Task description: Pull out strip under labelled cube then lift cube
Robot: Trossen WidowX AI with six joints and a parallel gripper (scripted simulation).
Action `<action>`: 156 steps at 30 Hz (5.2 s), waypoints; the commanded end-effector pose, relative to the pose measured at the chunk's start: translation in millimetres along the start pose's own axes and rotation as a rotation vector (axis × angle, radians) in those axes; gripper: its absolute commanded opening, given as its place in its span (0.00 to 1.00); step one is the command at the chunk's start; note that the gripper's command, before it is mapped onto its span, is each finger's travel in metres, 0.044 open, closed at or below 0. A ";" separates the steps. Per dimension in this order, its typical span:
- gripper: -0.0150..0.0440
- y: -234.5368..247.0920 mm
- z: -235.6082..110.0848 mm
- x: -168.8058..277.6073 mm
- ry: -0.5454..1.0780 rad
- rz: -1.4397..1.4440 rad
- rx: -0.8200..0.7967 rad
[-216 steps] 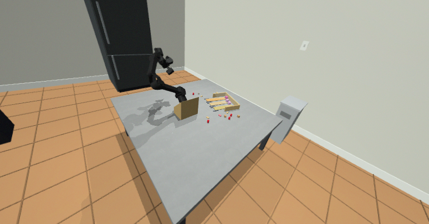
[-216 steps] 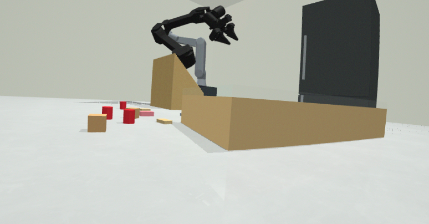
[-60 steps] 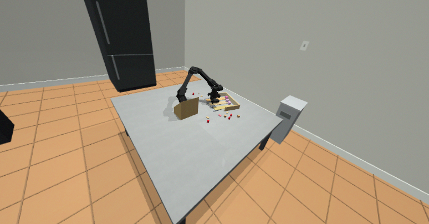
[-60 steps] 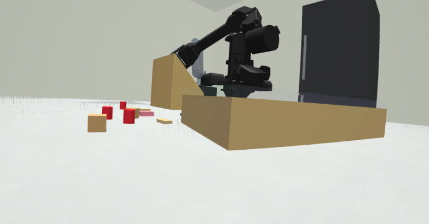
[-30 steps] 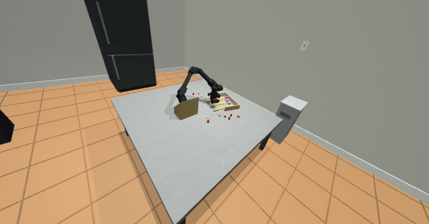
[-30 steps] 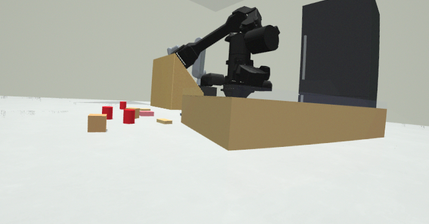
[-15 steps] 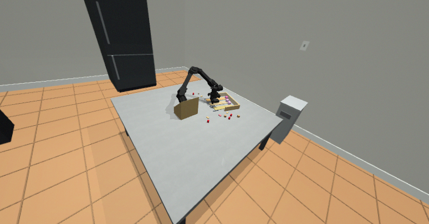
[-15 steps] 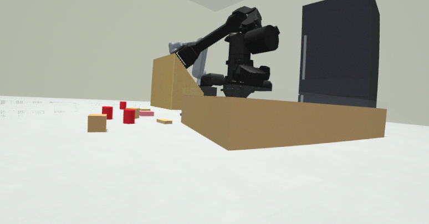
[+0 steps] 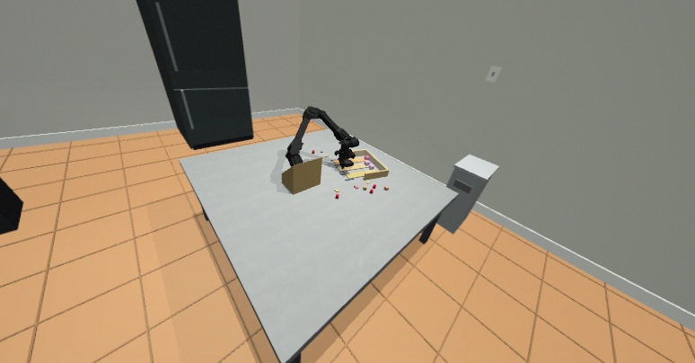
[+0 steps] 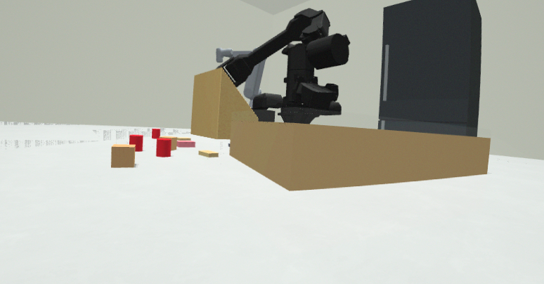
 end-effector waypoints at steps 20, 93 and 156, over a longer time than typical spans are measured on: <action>0.25 -4.5 5.9 40.0 0.024 0.014 0.005; 0.25 -11.6 5.1 125.9 0.028 0.017 0.005; 0.25 -15.0 4.1 169.6 0.030 0.019 0.006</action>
Point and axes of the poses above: the point midway between the two fingers, 35 mm back from their tips, its own z axis out along the fingers, its own y axis across the jaws, x = y × z, the point moved 8 cm from there along -z, back along the fingers, and after that the axes turned 6 degrees about z, right-handed, at the moved point
